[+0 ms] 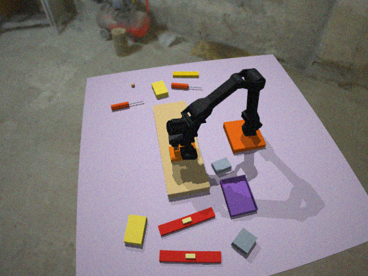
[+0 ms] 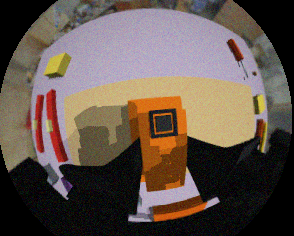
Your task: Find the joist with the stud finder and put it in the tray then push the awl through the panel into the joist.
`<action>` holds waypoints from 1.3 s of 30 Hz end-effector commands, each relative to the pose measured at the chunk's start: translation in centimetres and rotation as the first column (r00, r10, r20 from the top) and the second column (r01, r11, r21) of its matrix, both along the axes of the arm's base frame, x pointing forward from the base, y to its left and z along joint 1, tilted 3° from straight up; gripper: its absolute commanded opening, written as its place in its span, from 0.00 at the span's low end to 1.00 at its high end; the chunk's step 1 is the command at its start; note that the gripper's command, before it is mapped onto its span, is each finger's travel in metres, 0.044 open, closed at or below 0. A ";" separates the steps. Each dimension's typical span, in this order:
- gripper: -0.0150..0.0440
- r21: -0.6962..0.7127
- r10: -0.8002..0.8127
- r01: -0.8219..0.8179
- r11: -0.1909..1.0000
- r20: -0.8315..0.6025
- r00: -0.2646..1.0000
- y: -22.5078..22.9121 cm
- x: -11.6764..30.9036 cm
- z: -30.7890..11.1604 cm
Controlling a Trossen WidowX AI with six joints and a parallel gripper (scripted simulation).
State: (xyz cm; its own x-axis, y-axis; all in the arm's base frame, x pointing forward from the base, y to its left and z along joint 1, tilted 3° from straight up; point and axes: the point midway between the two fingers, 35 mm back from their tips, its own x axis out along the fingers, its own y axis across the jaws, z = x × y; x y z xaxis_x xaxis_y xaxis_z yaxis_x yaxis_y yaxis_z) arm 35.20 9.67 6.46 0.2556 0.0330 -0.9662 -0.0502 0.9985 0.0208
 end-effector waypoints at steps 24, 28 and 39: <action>0.25 0.026 0.012 -0.012 1.000 0.001 1.000 10.3 -0.6 0.6; 0.25 0.027 0.012 -0.012 1.000 0.001 1.000 11.7 -0.7 0.6; 0.25 0.028 0.012 -0.012 1.000 0.001 1.000 12.6 -0.8 0.7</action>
State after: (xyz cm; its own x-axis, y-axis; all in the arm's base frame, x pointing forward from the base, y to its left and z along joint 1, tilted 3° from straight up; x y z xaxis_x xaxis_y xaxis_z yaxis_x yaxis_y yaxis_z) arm 34.47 21.49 7.00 0.2541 0.0440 -0.9662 -0.0546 0.9980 0.0311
